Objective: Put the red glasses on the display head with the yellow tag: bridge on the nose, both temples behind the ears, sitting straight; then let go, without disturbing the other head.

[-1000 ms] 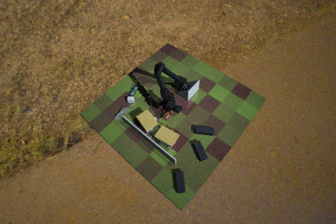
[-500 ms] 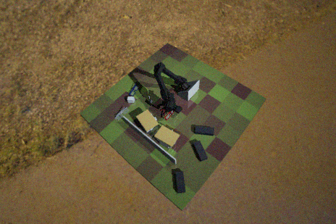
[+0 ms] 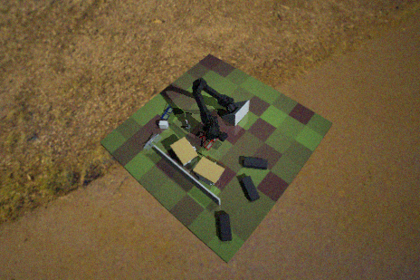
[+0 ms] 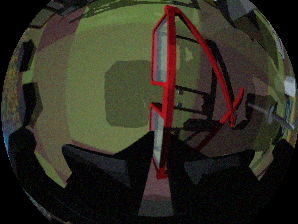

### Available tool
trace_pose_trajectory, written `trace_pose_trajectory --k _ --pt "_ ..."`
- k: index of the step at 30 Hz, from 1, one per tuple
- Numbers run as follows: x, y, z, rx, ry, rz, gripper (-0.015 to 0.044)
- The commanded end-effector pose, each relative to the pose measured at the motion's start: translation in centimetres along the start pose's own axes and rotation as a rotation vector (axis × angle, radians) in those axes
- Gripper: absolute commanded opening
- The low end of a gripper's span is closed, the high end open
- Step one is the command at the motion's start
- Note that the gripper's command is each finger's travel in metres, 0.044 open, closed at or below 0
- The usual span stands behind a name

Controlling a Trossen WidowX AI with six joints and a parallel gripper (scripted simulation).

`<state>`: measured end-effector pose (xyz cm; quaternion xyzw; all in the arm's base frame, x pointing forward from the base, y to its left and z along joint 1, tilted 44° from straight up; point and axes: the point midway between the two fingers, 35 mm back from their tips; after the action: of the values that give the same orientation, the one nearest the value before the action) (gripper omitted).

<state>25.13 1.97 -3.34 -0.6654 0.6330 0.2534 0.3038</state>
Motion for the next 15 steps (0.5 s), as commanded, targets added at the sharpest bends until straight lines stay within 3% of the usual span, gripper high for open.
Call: trace_pose_trajectory --k 1,10,15 --pt "0.0 0.0 0.0 0.0 0.0 0.0 0.002" --pt "-0.1 0.0 0.0 0.0 0.0 0.0 0.0" --pt "-2.0 -0.3 0.2 -0.001 -0.004 -0.001 0.0"
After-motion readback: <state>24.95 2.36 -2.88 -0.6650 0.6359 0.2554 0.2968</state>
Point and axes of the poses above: the point midway between the two fingers, 35 mm back from their tips, its own x axis out along the fingers, its own z axis across the jaws, y = z × x, and after that the axes turned 9 degrees about x, right-handed
